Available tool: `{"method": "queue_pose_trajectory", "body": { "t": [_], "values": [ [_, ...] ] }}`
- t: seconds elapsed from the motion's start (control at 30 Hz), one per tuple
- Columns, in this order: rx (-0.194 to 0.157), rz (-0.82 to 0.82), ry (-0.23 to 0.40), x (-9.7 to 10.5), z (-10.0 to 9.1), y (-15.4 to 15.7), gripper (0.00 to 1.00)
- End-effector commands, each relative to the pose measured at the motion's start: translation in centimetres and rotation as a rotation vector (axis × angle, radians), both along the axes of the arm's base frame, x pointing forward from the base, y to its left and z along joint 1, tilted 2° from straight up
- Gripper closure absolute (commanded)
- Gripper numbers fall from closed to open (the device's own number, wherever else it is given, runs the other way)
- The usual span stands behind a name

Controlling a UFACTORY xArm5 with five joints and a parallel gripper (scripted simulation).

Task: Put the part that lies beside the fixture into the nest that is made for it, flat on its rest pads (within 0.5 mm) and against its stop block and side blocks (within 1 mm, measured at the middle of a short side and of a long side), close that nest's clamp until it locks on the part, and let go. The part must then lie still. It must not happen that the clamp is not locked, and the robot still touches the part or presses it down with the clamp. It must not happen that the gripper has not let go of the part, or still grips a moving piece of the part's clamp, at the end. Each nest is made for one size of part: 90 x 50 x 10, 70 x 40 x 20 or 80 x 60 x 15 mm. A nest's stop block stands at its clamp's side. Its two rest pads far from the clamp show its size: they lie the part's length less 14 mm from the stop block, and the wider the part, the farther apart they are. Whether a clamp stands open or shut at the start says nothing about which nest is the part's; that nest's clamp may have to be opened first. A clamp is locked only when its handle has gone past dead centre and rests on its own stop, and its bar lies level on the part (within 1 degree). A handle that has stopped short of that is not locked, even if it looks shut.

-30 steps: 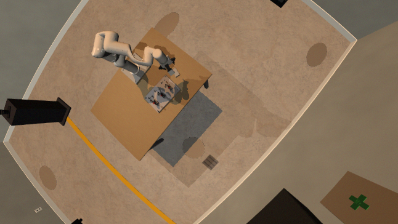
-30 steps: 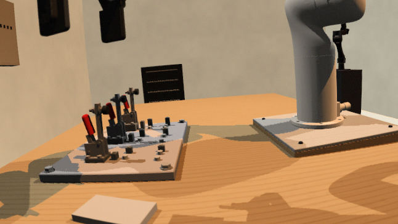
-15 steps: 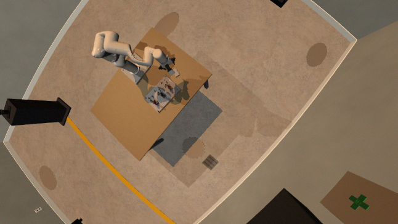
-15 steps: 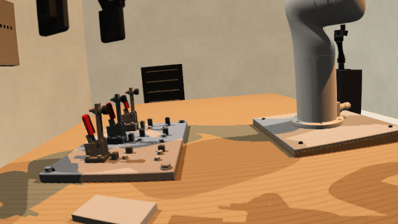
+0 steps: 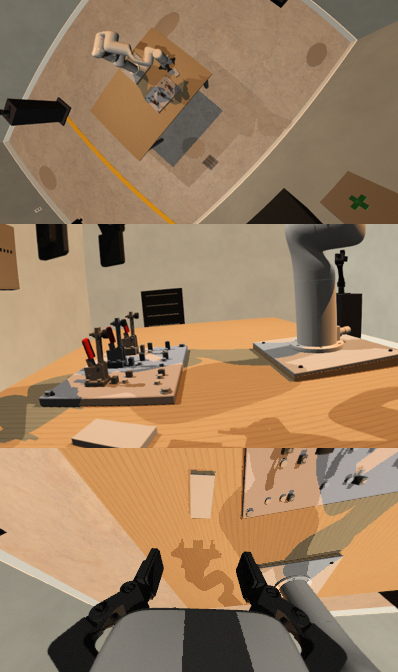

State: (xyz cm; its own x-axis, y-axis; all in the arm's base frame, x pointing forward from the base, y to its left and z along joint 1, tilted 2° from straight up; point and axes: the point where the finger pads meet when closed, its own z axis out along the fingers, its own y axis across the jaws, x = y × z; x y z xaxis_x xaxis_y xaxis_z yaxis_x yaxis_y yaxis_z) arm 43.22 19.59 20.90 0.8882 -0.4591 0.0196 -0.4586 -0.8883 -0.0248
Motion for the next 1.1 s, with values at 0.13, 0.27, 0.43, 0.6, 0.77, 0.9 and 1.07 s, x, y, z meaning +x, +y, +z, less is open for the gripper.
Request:
{"method": "queue_pose_trajectory", "body": {
  "t": [0.13,0.27,0.43,0.6,0.77,0.9,1.07],
  "values": [
    [0.002,0.000,-0.004,0.1,0.2,0.0,0.00],
    [0.002,0.000,-0.004,0.1,0.2,0.0,0.00],
    [0.002,0.000,-0.004,0.1,0.0,0.0,0.00],
    [0.002,0.000,-0.004,0.1,-0.8,0.0,0.00],
    [0.002,0.000,-0.004,0.2,-1.5,0.0,0.00],
    [0.002,0.000,-0.004,0.2,-2.8,0.0,0.00],
    [0.002,0.000,-0.004,0.3,-4.9,0.0,0.00]
  ]
}}
